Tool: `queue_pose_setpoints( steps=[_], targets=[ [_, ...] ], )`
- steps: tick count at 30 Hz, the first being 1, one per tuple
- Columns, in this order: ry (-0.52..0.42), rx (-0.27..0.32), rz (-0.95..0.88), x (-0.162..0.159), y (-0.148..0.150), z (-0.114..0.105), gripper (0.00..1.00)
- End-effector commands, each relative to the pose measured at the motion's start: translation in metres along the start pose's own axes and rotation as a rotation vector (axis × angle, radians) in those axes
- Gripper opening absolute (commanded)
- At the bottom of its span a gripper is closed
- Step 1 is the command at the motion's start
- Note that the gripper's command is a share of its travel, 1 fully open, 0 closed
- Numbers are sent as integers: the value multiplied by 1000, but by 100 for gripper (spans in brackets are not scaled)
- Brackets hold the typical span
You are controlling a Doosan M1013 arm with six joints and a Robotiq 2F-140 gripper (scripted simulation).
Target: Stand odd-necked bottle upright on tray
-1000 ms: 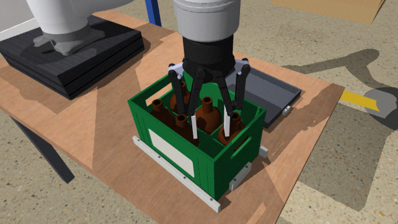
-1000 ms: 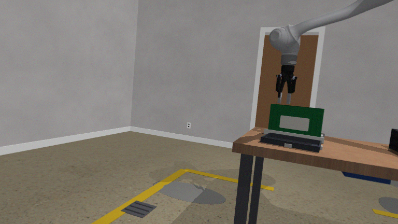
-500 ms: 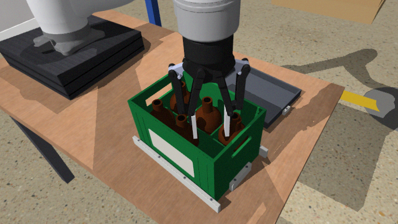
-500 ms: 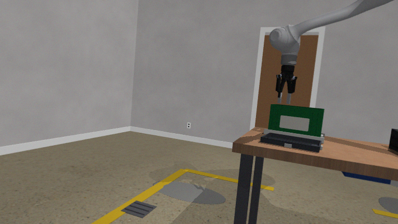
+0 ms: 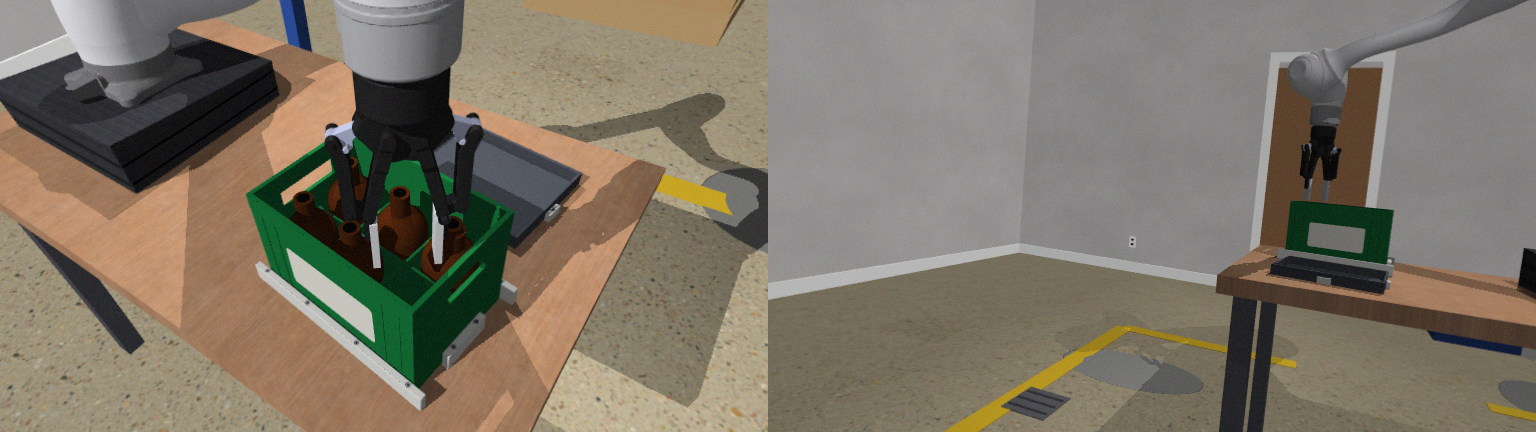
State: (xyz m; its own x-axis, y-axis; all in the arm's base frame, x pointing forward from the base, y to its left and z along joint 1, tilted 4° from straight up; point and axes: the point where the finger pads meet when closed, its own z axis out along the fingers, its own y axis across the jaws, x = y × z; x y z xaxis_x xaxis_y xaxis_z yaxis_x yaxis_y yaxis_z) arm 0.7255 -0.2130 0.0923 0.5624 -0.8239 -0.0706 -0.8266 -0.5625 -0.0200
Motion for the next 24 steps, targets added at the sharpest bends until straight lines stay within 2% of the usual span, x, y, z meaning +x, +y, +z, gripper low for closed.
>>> queue_pose_setpoints(
  steps=[1, 24],
  targets=[
    [0, 0, 0, 0, 0, 1, 38],
    [0, 0, 0, 0, 0, 22, 38]
  ],
)
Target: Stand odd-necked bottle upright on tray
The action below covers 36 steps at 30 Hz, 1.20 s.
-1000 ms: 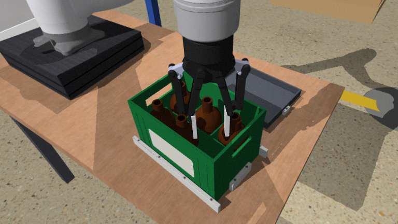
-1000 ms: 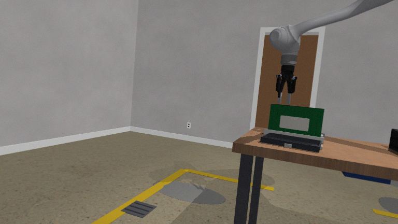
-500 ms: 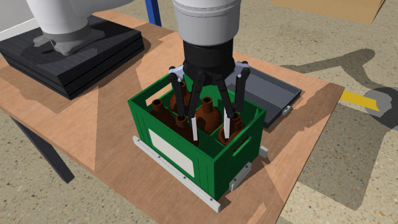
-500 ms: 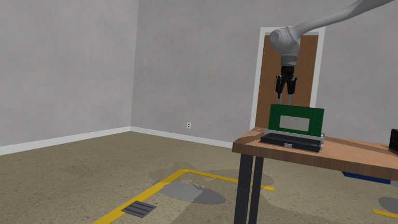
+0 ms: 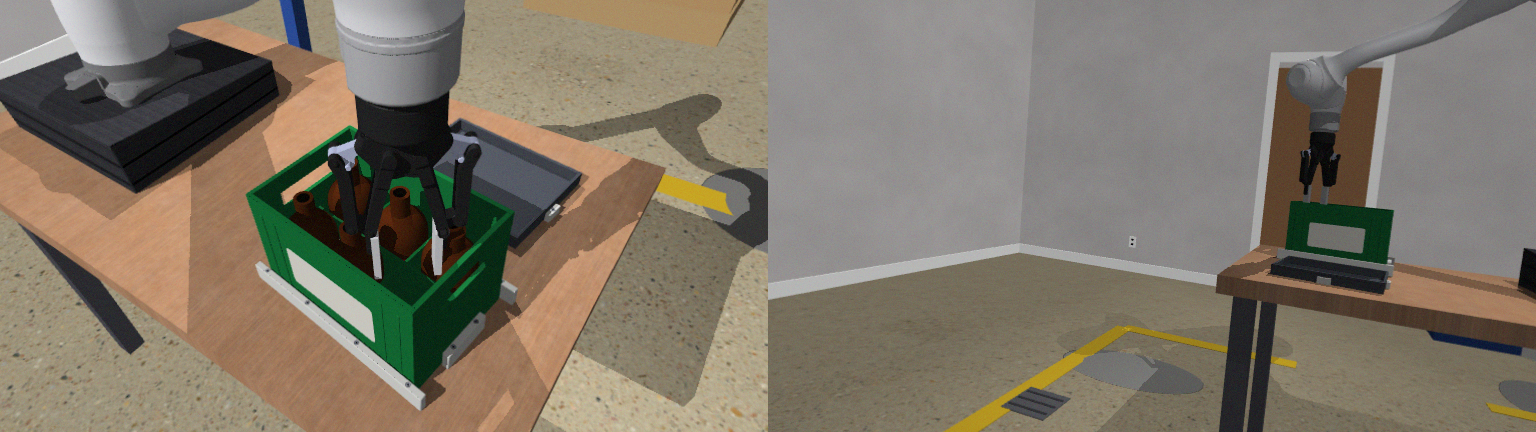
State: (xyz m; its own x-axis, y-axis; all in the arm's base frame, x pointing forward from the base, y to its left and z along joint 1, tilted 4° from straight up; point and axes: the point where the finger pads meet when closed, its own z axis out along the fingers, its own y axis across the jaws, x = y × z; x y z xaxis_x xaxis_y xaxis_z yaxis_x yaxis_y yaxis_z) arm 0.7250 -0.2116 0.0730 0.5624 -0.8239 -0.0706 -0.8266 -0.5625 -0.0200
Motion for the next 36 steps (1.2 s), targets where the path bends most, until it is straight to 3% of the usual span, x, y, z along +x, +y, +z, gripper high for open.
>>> queue_pose_setpoints(
  steps=[1, 36],
  targets=[
    [0, 0, 0, 0, 0, 4, 38],
    [0, 0, 0, 0, 0, 21, 38]
  ],
)
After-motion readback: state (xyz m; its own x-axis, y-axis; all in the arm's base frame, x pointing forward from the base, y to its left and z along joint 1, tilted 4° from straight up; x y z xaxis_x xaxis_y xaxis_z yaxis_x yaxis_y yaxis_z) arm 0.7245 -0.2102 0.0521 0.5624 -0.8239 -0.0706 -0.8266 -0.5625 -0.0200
